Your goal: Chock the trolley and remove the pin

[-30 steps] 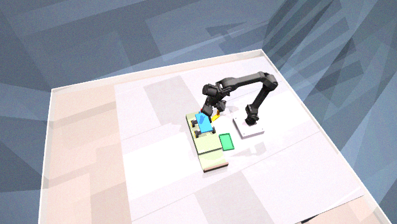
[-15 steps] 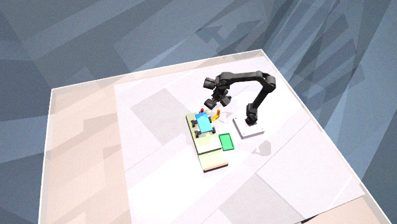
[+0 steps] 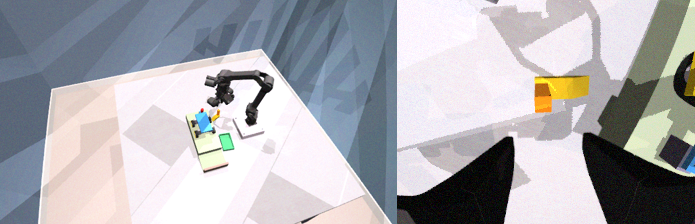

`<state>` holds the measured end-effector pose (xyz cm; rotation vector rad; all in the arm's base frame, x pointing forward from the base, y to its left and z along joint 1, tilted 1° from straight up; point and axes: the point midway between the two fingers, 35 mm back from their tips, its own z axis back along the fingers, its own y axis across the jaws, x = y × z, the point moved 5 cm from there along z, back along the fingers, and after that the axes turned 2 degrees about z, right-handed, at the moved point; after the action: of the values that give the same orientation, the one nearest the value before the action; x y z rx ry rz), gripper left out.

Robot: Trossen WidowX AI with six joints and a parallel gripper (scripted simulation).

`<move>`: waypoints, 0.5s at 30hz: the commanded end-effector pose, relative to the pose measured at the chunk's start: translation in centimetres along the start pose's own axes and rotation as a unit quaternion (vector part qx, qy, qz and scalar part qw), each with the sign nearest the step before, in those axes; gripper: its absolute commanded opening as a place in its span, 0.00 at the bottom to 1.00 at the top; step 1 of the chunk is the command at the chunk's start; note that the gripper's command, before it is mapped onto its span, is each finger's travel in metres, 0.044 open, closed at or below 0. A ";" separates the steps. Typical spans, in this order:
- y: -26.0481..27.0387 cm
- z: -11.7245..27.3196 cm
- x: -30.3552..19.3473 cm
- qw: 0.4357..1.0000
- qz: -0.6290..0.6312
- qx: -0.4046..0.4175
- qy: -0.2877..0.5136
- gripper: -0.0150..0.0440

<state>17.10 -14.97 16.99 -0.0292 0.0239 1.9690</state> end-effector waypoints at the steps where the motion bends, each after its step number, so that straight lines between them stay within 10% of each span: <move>1: 0.0 -1.2 0.0 1.000 -0.004 -0.001 -0.004 0.58; 15: 0.1 -4.2 0.1 1.000 -0.004 -0.001 -0.004 0.58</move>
<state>16.99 -15.01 13.06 -0.0201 0.0217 1.9642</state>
